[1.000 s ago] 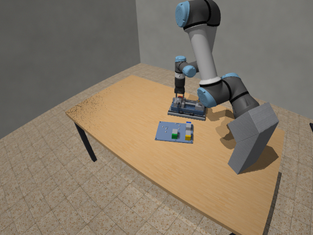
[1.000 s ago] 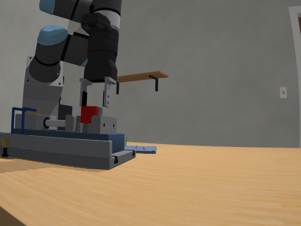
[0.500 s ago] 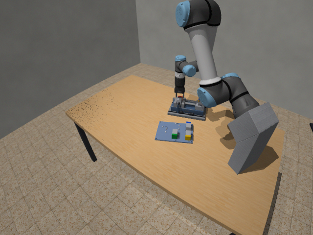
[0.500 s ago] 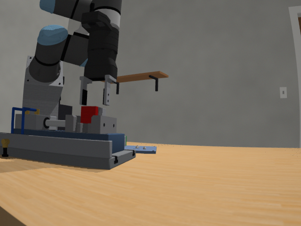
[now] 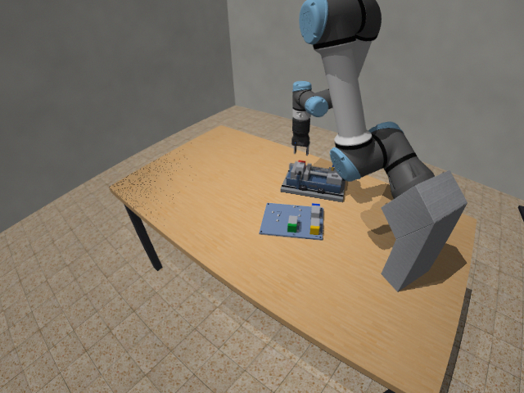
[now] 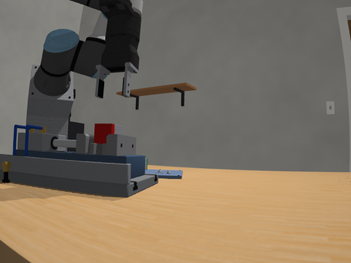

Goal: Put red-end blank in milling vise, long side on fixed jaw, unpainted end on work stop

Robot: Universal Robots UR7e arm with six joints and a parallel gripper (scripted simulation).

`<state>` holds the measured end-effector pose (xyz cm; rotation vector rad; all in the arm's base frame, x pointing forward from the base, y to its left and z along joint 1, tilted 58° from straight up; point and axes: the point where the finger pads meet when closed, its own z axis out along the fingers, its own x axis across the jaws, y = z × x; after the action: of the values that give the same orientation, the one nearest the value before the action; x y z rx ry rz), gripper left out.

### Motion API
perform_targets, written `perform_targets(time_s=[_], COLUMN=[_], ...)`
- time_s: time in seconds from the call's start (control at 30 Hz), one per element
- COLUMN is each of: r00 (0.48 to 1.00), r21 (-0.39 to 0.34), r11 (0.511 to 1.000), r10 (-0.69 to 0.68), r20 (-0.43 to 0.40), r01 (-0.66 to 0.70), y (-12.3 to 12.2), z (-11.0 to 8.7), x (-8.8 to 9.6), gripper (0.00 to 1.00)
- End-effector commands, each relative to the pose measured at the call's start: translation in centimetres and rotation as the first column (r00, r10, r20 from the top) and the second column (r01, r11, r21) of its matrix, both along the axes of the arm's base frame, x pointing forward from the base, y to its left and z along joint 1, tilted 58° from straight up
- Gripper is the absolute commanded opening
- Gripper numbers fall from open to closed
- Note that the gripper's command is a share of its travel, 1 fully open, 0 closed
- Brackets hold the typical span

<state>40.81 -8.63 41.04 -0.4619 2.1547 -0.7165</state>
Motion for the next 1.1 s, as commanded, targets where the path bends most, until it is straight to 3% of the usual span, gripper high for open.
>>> perform_targets(time_s=[0.0,0.13,0.3,1.07], r00=[1.000,1.000,1.000,1.000], r21=[0.005,0.005,0.005,0.005], r11=[1.000,1.000,1.000,1.000], r10=[0.007,0.007,0.007,0.007], r20=[-0.003,-0.003,-0.003,-0.003], r01=[-0.007,-0.007,-0.007,-0.007], y=[0.3,0.3,1.5,1.2], z=[0.5,0.5,2.5,2.0], x=[-0.9,-0.9,-3.9,-3.2], gripper=[1.00,1.00,1.00,1.00])
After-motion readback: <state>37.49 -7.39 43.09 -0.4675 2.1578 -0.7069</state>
